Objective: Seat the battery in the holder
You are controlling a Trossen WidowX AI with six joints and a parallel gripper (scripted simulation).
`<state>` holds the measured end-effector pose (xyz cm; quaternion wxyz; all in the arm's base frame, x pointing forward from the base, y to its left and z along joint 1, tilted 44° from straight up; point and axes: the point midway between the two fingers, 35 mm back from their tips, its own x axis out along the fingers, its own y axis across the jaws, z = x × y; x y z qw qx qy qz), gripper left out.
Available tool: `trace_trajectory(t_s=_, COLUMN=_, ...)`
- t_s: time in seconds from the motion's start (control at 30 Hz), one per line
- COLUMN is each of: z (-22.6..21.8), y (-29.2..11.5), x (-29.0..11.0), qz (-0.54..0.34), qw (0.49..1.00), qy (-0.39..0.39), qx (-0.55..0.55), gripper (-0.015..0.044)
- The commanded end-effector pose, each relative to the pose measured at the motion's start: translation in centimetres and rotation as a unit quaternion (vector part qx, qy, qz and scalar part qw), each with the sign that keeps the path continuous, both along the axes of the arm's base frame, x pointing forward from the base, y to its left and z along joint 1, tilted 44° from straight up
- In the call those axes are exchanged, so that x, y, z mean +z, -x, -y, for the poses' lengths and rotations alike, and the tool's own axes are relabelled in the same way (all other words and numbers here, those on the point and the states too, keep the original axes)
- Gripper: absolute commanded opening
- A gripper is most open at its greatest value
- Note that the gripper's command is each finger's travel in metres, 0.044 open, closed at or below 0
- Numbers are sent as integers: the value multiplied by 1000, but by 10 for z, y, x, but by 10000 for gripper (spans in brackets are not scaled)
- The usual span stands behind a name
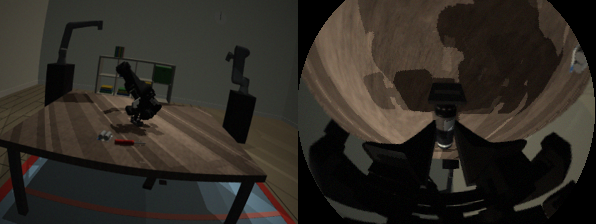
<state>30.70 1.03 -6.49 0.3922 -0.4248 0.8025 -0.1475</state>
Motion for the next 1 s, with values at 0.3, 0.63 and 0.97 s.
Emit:
trace_trajectory(t_s=0.3, z=2, y=0, x=-5, qz=19, qw=999, qy=-24, qx=17, gripper=80)
trace_trajectory(t_s=0.63, z=3, y=1, x=-5, qz=30, qw=998, qy=-39, qx=27, gripper=80)
trace_trajectory(t_s=0.97, z=5, y=2, x=-6, qz=42, qw=997, qy=-54, qx=39, gripper=80)
